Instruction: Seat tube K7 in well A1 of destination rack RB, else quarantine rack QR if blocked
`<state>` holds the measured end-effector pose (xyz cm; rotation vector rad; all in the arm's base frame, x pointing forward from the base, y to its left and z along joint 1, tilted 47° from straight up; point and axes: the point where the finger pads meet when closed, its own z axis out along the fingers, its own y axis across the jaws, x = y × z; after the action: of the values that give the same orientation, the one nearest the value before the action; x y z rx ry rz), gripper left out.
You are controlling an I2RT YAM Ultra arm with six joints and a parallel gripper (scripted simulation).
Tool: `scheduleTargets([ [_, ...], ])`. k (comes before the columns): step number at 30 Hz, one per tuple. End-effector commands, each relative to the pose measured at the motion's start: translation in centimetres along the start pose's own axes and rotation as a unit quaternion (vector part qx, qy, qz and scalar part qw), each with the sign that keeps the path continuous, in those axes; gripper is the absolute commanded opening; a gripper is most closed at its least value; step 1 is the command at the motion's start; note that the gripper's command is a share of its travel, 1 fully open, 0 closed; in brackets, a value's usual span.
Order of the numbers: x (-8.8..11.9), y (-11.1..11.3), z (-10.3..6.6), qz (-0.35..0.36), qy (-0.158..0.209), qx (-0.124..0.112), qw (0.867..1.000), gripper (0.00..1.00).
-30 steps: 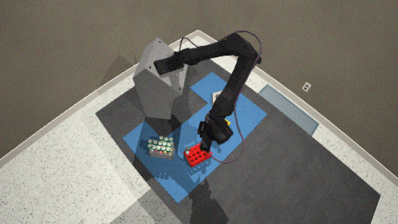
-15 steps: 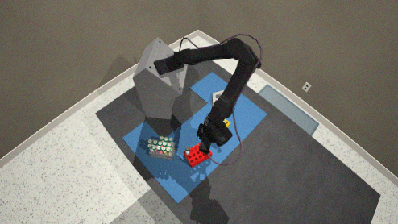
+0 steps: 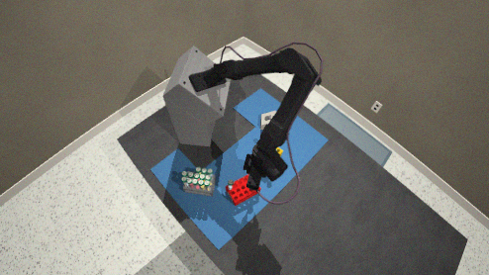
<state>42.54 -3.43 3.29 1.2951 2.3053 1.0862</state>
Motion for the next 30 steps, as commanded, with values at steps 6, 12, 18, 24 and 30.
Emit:
scheduleTargets([
  [6, 0.0, -1.4, 0.6, 0.014, -0.004, 0.01, 1.0, 0.3],
  [12, -0.1, -1.7, 0.8, 0.016, -0.007, 0.009, 1.0, 0.3],
  [18, -0.7, -0.3, 0.6, 0.005, -0.015, -0.001, 1.0, 0.3],
  [24, -0.3, -0.7, 1.1, 0.007, -0.01, 0.003, 1.0, 0.3],
  [30, -0.1, -1.3, 1.4, 0.013, -0.008, 0.007, 1.0, 0.3],
])
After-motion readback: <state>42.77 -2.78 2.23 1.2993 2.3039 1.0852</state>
